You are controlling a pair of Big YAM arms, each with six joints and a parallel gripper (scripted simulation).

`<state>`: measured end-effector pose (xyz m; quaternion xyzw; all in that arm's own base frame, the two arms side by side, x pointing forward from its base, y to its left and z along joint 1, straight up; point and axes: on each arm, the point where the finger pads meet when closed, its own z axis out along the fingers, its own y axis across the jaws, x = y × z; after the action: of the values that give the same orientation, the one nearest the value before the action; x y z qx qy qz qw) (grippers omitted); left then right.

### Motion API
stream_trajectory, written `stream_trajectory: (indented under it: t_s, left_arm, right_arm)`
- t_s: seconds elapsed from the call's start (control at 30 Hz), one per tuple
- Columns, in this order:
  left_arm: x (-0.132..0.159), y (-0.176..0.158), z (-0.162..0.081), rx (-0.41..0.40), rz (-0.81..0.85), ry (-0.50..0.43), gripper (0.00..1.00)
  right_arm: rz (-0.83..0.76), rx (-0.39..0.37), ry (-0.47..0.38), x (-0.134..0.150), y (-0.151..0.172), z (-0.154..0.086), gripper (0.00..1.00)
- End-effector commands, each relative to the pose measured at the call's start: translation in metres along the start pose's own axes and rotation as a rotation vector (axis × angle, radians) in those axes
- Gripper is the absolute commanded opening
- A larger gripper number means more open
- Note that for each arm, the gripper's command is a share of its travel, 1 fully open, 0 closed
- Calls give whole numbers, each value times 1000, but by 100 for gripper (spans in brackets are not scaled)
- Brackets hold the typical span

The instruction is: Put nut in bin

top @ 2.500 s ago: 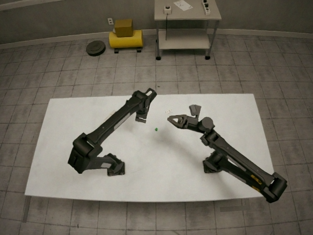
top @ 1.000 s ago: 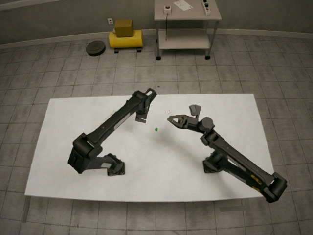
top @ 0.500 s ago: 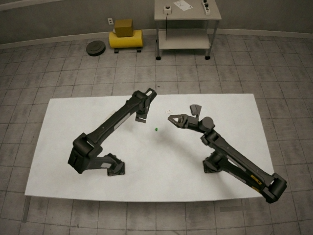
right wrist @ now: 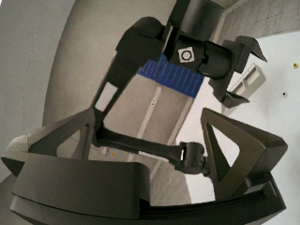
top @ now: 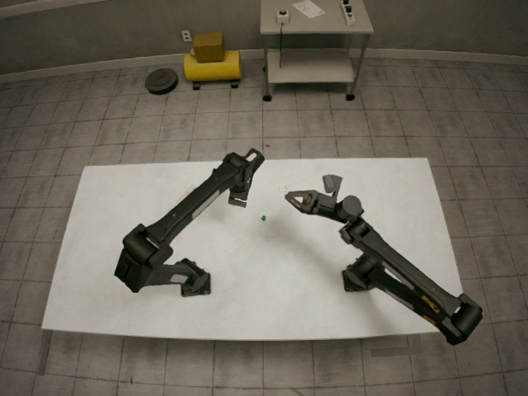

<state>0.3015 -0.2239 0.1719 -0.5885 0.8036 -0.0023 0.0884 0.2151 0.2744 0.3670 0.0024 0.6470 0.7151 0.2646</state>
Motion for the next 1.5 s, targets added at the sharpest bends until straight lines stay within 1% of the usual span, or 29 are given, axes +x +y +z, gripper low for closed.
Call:
stream_trajectory:
  t_s: [0.0, 0.87, 1.37, 1.47]
  left_arm:
    - [0, -2, -3, 9, -2, 4, 100]
    - [0, -2, -3, 9, -2, 4, 100]
    - [0, -2, -3, 9, -2, 4, 100]
    - [0, -2, -3, 9, -2, 4, 100]
  right_arm:
    - [-9, 2, -25, -9, 2, -2, 100]
    - [-26, 37, -121, -42, -8, -15, 100]
    - [-42, 71, -214, -72, -16, -31, 100]
    - [-44, 74, -221, -74, -17, -33, 100]
